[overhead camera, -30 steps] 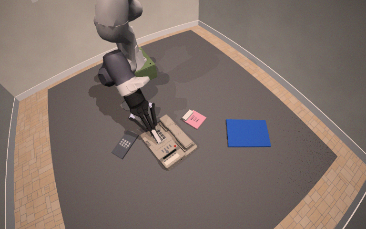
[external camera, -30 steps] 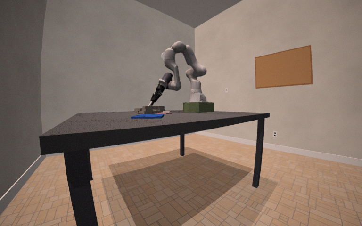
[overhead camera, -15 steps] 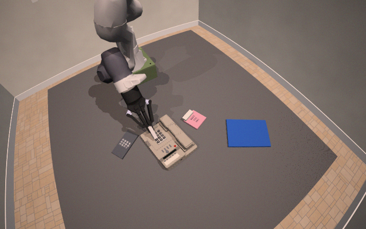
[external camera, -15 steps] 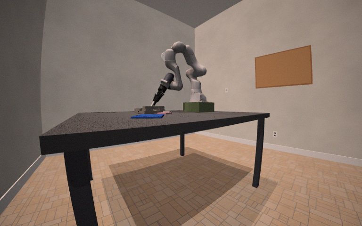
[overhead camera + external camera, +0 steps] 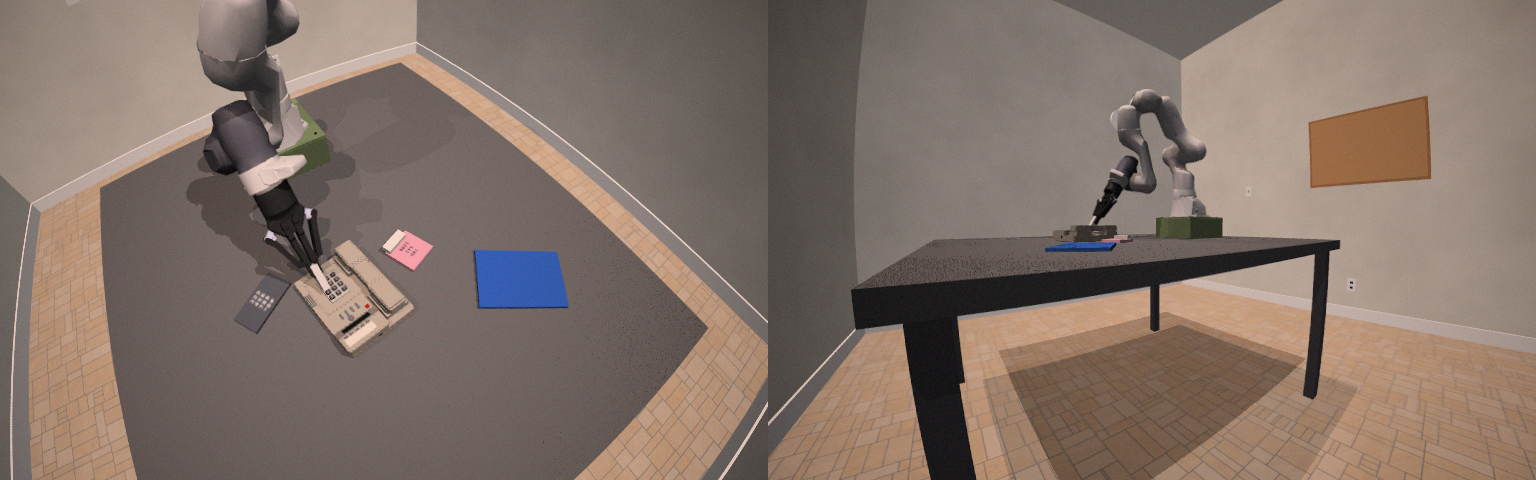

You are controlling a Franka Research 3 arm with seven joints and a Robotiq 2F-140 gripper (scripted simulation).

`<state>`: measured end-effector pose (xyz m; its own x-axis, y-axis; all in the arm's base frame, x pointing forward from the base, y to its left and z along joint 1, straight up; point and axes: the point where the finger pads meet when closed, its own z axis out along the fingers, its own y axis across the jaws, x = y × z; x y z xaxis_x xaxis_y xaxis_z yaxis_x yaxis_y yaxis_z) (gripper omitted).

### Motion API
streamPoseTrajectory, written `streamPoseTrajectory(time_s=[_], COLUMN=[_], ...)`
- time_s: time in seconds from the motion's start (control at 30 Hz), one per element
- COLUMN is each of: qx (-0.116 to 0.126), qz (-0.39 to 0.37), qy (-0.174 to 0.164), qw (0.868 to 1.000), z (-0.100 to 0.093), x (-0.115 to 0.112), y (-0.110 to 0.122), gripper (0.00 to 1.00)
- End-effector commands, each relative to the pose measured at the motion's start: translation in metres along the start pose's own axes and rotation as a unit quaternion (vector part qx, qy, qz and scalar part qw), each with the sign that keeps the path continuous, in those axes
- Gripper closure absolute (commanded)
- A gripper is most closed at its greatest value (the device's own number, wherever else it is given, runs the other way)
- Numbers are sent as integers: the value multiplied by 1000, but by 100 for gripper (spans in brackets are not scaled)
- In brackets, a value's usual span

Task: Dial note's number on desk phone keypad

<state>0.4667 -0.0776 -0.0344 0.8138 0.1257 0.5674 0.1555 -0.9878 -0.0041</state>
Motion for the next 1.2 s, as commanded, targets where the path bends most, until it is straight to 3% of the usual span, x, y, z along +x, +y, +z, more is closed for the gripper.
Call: streamPoseTrajectory(time_s=[0.0, 1.17], qx=[1, 1], qz=[-4, -4], qy=[4, 4], qw=[1000, 1000], z=[1, 5], x=[2, -1], y=[-1, -1], gripper=[100, 100])
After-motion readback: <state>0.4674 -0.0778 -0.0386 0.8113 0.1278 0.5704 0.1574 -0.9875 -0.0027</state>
